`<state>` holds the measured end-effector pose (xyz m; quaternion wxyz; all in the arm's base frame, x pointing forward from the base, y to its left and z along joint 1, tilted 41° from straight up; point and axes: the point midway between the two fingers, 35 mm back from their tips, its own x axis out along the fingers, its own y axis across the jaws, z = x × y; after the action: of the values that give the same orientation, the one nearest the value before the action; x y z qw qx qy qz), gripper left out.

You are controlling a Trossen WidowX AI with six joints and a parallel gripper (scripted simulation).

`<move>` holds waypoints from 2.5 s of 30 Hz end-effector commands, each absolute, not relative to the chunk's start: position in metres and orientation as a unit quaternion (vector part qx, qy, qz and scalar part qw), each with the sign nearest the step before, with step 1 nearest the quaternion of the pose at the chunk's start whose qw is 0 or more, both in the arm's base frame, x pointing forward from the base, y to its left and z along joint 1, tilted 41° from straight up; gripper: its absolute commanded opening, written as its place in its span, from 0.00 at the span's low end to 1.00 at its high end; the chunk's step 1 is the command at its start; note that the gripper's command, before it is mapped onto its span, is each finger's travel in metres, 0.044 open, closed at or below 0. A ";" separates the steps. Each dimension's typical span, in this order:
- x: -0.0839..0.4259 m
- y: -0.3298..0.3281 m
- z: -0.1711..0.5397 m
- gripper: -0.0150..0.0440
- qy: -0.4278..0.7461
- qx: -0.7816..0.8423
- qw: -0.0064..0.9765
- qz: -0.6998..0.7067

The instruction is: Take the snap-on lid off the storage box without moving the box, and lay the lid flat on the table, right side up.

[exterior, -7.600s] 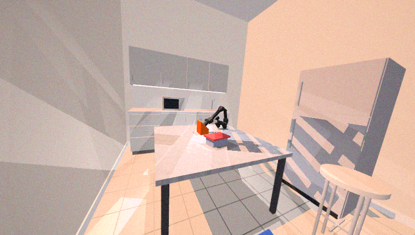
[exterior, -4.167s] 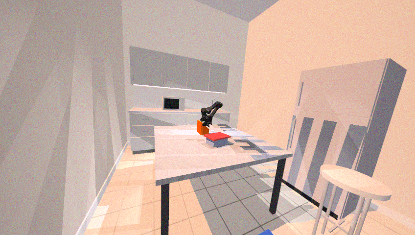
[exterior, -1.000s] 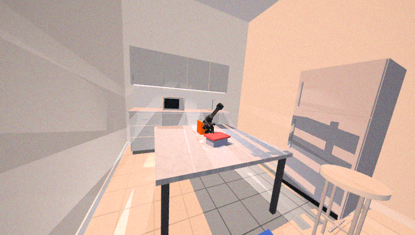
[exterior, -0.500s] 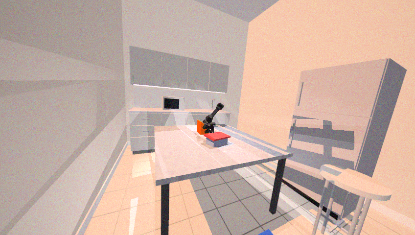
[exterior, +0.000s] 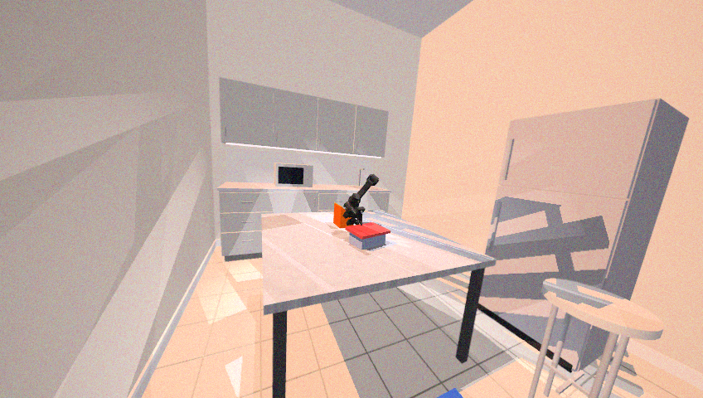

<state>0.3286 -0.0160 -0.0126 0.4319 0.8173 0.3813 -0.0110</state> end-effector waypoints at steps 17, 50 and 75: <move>0.329 -0.019 -0.009 0.25 0.381 0.817 0.433 -0.010; 0.331 -0.020 -0.008 0.25 0.381 0.817 0.432 -0.010; 0.333 -0.020 -0.007 0.25 0.381 0.817 0.432 -0.010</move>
<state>0.3318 -0.0199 -0.0071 0.4323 0.8171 0.3813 -0.0085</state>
